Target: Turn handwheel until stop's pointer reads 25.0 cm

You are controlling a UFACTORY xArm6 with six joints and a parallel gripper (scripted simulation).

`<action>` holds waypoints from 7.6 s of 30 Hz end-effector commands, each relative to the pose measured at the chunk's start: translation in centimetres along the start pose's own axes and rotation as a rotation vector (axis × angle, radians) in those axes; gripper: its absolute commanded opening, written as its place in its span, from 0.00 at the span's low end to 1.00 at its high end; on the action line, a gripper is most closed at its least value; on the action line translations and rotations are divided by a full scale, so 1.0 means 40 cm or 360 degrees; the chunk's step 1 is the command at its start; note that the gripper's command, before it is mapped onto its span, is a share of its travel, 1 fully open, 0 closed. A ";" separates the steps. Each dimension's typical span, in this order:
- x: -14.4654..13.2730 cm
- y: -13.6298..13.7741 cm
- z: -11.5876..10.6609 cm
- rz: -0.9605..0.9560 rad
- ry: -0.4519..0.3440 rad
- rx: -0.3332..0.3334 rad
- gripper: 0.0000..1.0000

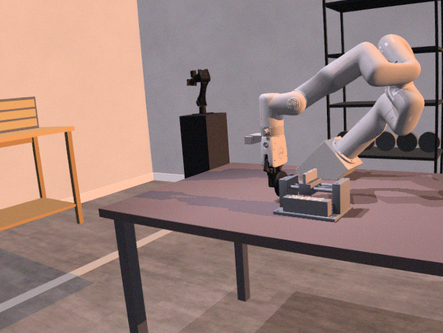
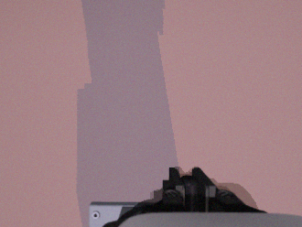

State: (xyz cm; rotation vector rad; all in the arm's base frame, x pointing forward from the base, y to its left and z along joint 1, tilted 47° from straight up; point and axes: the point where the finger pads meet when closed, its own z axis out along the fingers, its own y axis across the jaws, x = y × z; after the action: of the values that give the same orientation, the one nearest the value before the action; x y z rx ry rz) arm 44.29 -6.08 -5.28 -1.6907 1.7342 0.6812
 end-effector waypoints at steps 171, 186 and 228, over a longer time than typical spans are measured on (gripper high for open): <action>0.001 -0.016 -0.046 -0.0001 0.0001 0.0004 0.06; 0.001 -0.016 -0.046 -0.0001 0.0001 0.0004 0.06; 0.001 -0.005 -0.026 -0.0001 0.0001 0.0004 0.06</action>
State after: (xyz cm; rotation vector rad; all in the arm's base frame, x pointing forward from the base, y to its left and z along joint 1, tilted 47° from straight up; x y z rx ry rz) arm 44.47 -6.95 -4.46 -1.6904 1.7337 0.6797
